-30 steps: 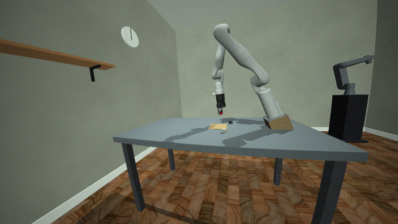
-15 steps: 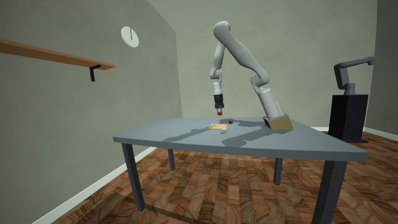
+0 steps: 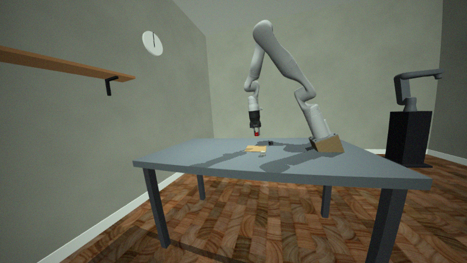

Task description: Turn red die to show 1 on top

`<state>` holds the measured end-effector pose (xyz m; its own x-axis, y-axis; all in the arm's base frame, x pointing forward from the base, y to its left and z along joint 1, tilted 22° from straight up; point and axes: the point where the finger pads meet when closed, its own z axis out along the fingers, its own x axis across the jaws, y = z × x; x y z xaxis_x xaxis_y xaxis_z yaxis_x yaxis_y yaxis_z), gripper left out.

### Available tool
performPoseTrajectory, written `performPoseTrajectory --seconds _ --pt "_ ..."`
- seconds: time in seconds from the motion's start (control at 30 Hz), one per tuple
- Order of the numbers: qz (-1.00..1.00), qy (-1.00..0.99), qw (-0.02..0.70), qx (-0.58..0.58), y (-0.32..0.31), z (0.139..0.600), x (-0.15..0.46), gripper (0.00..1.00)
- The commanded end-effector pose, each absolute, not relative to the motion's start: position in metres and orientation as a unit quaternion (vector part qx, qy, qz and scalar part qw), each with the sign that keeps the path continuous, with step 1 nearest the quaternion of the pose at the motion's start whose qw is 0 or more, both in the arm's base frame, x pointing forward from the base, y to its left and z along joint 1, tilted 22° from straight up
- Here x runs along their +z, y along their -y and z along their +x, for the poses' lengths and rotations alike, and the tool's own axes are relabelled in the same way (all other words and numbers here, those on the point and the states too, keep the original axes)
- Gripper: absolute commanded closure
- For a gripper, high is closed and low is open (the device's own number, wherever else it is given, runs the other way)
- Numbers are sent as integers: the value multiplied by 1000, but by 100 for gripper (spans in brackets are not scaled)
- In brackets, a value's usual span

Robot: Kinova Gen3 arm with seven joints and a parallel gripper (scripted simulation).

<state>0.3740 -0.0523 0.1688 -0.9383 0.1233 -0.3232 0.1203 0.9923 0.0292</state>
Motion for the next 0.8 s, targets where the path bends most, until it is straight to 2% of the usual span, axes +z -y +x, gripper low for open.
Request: performPoseTrajectory --seconds 0.0,0.77 --pt "89 -982 167 9 37 377 170 51" --pt "228 -956 181 35 0 379 176 51"
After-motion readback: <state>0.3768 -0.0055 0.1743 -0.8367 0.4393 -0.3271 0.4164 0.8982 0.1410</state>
